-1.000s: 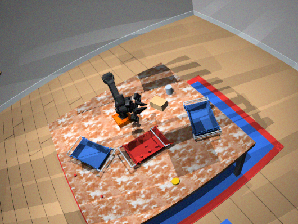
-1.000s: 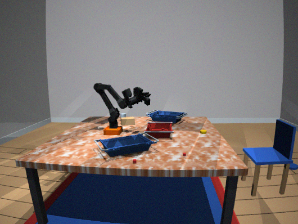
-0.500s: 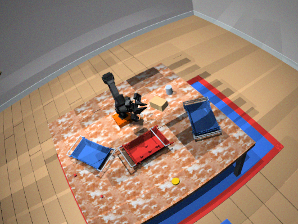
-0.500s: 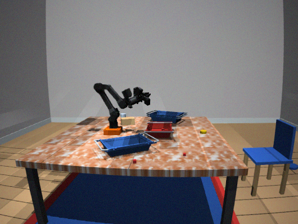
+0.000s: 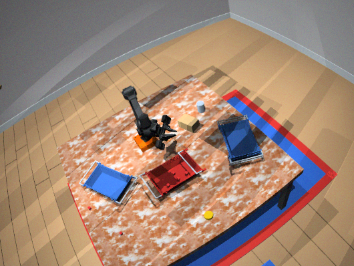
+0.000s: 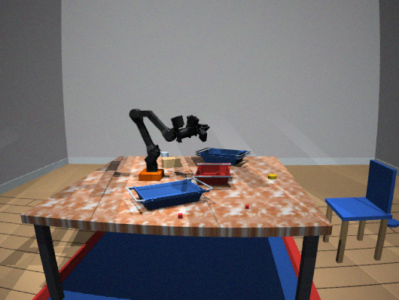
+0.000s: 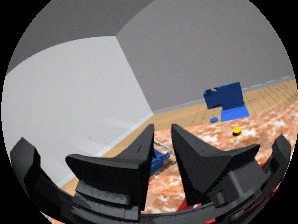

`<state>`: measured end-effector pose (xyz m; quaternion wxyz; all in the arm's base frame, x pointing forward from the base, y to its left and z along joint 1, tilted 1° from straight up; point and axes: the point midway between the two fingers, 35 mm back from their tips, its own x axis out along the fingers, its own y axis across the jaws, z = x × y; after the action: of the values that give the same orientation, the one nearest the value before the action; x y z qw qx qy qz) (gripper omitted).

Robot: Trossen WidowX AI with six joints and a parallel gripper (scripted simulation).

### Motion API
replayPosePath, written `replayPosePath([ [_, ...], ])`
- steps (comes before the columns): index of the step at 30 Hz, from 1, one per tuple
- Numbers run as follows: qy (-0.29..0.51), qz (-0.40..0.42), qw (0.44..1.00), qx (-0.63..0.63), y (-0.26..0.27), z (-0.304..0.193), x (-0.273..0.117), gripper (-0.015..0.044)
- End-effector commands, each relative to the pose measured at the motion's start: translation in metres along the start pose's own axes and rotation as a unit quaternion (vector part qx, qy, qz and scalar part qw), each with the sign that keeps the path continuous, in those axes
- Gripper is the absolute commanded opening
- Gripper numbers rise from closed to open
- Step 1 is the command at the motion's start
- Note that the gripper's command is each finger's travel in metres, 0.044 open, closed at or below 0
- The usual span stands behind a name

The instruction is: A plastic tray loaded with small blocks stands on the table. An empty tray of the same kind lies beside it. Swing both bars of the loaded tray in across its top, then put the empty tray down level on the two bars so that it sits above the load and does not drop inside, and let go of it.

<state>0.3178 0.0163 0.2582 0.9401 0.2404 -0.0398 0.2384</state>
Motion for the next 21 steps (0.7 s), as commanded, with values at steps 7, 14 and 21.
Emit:
replayPosePath([
  [7, 0.101, -0.194, 0.976, -0.003, -0.120, 0.025, 0.051, 0.0083],
  [14, 0.187, -0.286, 0.940, -0.005, -0.183, 0.026, 0.056, 0.0083],
  [21, 0.292, -0.360, 0.886, -0.005, -0.237, 0.020, 0.043, 0.0083],
])
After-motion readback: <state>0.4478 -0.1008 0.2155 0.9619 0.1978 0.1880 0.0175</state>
